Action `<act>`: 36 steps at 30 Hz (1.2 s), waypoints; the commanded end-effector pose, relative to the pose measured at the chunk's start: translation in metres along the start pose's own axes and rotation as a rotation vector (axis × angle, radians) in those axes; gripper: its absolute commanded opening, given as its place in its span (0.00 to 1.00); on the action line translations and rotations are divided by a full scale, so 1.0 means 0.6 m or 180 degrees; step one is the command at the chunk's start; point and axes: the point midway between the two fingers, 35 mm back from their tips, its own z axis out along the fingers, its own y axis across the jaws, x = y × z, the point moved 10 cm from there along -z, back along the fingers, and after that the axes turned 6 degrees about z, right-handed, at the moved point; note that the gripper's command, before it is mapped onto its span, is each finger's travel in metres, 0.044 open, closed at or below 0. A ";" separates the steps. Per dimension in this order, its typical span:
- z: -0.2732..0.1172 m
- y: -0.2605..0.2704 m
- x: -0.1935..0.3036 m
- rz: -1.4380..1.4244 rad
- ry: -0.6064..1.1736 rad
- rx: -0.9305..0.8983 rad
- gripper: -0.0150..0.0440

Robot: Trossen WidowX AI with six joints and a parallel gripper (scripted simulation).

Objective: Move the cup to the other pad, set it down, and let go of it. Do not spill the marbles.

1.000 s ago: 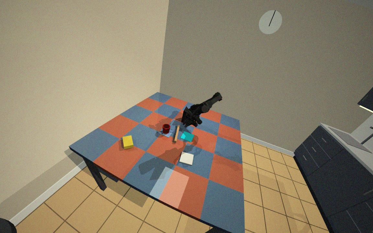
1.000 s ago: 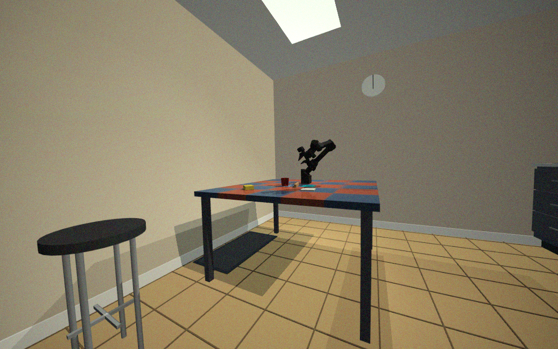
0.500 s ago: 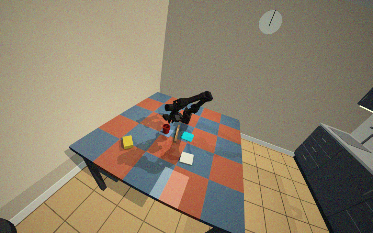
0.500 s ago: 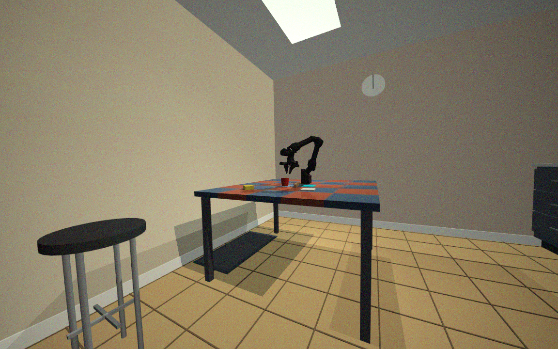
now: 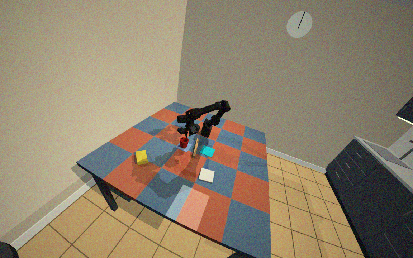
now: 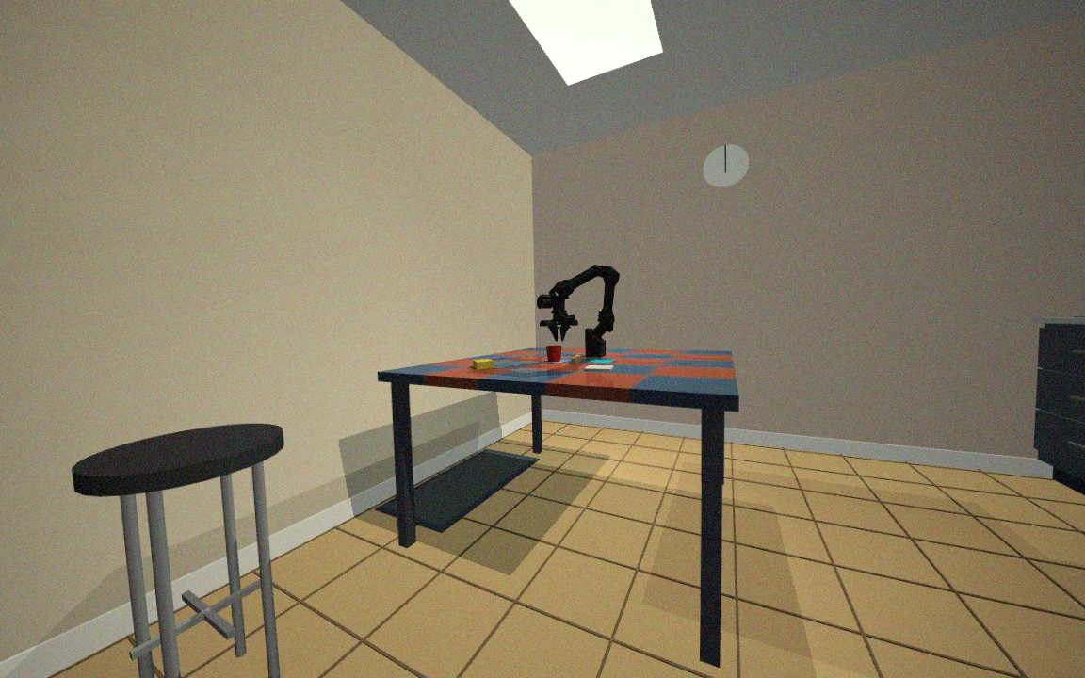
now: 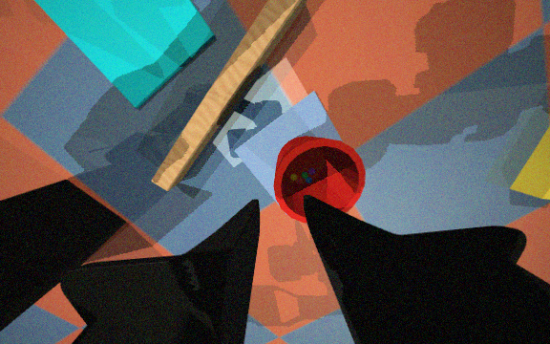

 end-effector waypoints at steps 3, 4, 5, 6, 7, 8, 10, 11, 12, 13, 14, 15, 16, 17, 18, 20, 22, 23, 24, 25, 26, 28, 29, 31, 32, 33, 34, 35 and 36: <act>0.015 -0.002 0.000 0.0008 -0.0014 -0.0002 0.50; 0.018 -0.003 0.000 0.0008 -0.0014 -0.0002 0.50; 0.021 -0.003 0.000 0.0008 -0.0014 -0.0002 0.50; 0.023 -0.003 0.000 0.0008 -0.0014 -0.0002 0.50; 0.026 -0.003 0.000 0.0008 -0.0014 -0.0002 0.50; 0.029 -0.003 0.000 0.0008 -0.0014 -0.0002 0.50; 0.034 -0.004 0.000 0.0008 -0.0014 -0.0002 0.50; 0.037 -0.004 0.000 0.0008 -0.0014 -0.0002 0.50; 0.040 -0.004 0.000 0.0008 -0.0015 -0.0002 0.50; 0.043 -0.004 0.000 0.0008 -0.0015 -0.0002 0.50; 0.046 -0.004 0.000 0.0008 -0.0015 -0.0002 0.50; 0.048 -0.004 0.000 0.0008 -0.0015 -0.0002 0.50; 0.051 -0.004 0.000 0.0008 -0.0015 -0.0002 0.50; 0.054 -0.004 0.000 0.0008 -0.0015 -0.0002 0.50; 0.057 -0.004 0.000 0.0008 -0.0016 -0.0002 0.50; 0.062 -0.004 0.000 0.0008 -0.0016 -0.0003 0.50; 0.068 -0.004 0.000 0.0008 -0.0017 -0.0003 0.50; 0.070 -0.004 0.000 0.0008 -0.0017 -0.0003 0.50; 0.073 -0.003 0.000 0.0008 -0.0017 -0.0004 0.50; 0.076 -0.003 0.000 0.0008 -0.0018 -0.0004 0.50; 0.079 -0.003 0.000 0.0008 -0.0018 -0.0004 0.50; 0.084 -0.003 0.000 0.0007 -0.0019 -0.0005 0.50; 0.087 -0.003 0.000 0.0007 -0.0019 -0.0005 0.50; 0.092 -0.002 0.000 0.0007 -0.0020 -0.0006 0.50; 0.095 -0.002 0.000 0.0007 -0.0020 -0.0007 0.50; 0.098 -0.002 0.000 0.0007 -0.0021 -0.0007 0.50; 0.100 -0.002 0.000 0.0007 -0.0021 -0.0008 0.50; 0.103 -0.001 0.000 0.0007 -0.0021 -0.0008 0.50; 0.104 -0.001 0.000 0.0007 -0.0022 -0.0008 0.50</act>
